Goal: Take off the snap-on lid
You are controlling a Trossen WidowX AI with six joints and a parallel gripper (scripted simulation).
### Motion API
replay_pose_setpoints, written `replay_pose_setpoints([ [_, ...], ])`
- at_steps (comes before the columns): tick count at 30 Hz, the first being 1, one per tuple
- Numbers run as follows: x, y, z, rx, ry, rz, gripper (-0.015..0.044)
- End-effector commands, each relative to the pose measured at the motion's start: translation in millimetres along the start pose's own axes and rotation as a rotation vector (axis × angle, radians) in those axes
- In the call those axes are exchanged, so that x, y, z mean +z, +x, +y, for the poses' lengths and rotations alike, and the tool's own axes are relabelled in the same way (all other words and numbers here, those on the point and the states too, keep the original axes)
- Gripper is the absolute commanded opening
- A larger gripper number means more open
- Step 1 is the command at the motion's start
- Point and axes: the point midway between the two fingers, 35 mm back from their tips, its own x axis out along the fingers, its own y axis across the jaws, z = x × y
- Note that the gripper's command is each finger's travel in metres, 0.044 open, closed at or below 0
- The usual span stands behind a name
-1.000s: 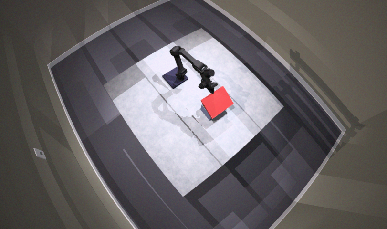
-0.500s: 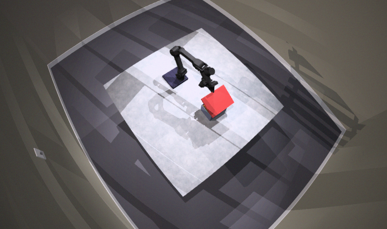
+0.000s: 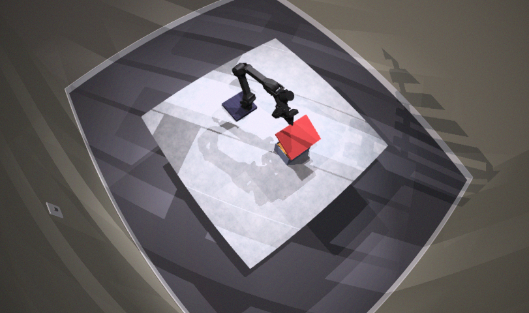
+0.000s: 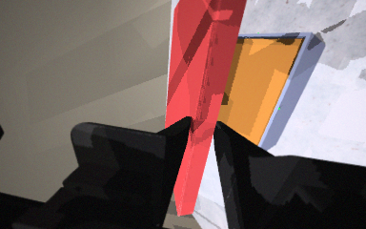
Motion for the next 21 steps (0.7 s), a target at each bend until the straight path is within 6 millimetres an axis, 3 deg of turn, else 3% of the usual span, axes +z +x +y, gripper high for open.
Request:
replay_pose_setpoints([
  [1,6,0,-1,0.012,0.001,0.002,0.0000],
  [21,47,-1,-3,0.012,-0.002,0.000,0.0000],
])
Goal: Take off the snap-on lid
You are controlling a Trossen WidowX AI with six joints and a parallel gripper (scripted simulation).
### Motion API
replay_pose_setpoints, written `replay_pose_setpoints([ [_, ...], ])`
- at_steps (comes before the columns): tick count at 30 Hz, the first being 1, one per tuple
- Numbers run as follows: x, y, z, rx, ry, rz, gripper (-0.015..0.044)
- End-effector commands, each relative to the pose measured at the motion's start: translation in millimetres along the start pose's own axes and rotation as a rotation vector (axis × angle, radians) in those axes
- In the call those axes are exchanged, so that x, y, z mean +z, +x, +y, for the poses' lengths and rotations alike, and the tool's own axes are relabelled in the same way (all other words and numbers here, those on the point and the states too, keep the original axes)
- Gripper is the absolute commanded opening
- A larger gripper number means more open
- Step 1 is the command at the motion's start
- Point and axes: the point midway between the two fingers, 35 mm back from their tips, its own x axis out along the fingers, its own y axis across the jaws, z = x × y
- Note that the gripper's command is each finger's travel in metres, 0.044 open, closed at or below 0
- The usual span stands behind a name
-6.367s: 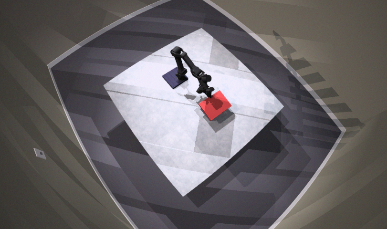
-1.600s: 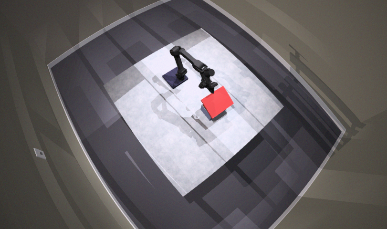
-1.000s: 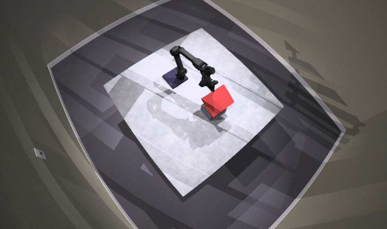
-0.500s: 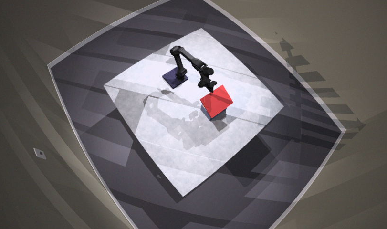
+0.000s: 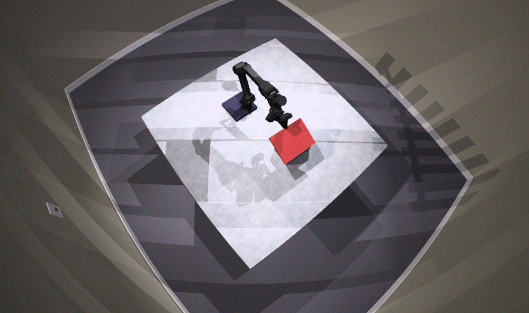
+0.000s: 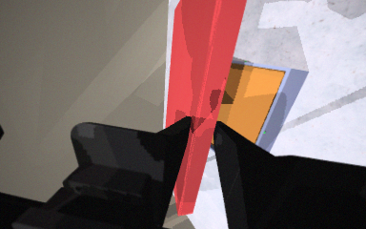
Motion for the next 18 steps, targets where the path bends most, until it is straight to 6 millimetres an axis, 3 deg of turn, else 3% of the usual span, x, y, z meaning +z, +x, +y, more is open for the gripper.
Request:
replay_pose_setpoints([
  [1,7,-3,3,0.017,-0.001,0.002,0.0000],
  [18,41,-4,2,0.017,-0.003,0.000,0.0000],
])
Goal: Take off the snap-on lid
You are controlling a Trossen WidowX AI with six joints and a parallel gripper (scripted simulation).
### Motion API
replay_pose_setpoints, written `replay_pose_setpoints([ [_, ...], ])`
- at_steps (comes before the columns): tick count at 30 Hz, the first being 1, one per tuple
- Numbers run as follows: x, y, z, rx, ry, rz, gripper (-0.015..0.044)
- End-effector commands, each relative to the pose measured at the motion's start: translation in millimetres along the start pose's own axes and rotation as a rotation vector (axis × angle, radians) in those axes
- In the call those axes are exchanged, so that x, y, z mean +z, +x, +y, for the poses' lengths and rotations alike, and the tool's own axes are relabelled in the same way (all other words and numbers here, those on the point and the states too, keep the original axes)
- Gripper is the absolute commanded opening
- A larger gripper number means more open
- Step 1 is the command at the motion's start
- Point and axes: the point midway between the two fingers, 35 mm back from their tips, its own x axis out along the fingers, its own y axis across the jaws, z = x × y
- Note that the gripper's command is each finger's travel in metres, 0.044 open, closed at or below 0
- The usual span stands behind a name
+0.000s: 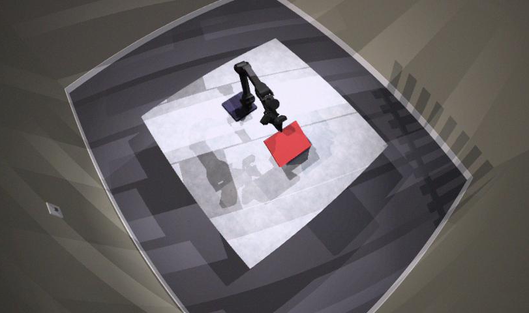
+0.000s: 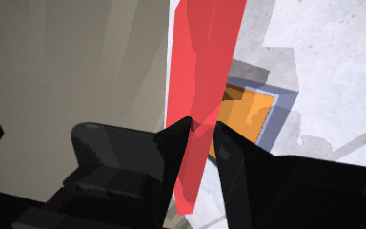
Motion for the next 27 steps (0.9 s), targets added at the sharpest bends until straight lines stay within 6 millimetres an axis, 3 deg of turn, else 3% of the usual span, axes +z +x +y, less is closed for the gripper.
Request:
replay_pose_setpoints([
  [1,7,-2,2,0.009,-0.002,0.002,0.0000],
  [27,59,-4,0,0.009,-0.006,-0.001,0.0000],
])
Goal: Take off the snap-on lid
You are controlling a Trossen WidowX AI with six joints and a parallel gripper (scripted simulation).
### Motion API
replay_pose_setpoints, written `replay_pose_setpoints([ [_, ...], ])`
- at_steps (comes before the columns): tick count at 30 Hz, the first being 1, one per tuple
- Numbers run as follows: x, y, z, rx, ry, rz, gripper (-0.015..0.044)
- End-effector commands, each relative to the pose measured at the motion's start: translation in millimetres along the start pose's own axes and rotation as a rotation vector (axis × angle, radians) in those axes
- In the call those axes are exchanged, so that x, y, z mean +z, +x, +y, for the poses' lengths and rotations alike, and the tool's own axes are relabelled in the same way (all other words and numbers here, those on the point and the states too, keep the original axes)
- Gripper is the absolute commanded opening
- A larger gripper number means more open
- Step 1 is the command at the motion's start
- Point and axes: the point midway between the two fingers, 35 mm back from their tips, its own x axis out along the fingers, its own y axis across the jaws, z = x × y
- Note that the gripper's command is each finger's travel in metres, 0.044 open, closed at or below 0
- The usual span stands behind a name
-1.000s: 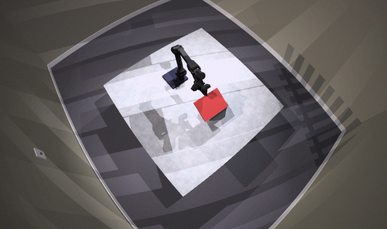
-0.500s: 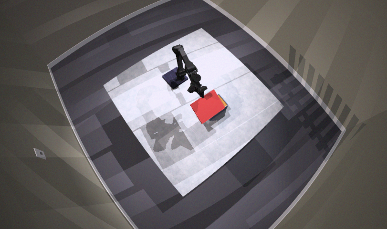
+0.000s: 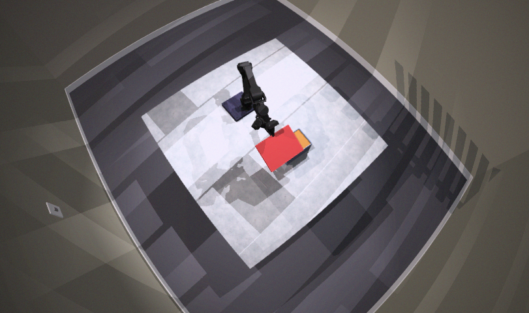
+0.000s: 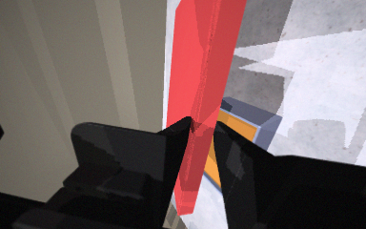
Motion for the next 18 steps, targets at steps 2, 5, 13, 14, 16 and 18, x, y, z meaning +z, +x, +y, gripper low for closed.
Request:
replay_pose_setpoints([
  [2,10,-3,5,0.016,-0.006,0.000,0.0000],
  [5,16,-3,5,0.016,-0.006,0.000,0.0000],
  [13,32,-4,5,0.016,-0.007,-0.001,0.0000],
  [14,34,-4,5,0.016,-0.007,-0.001,0.0000],
  [16,38,-4,4,0.016,-0.007,-0.001,0.0000],
  [18,42,-4,4,0.016,-0.008,-0.002,0.0000],
])
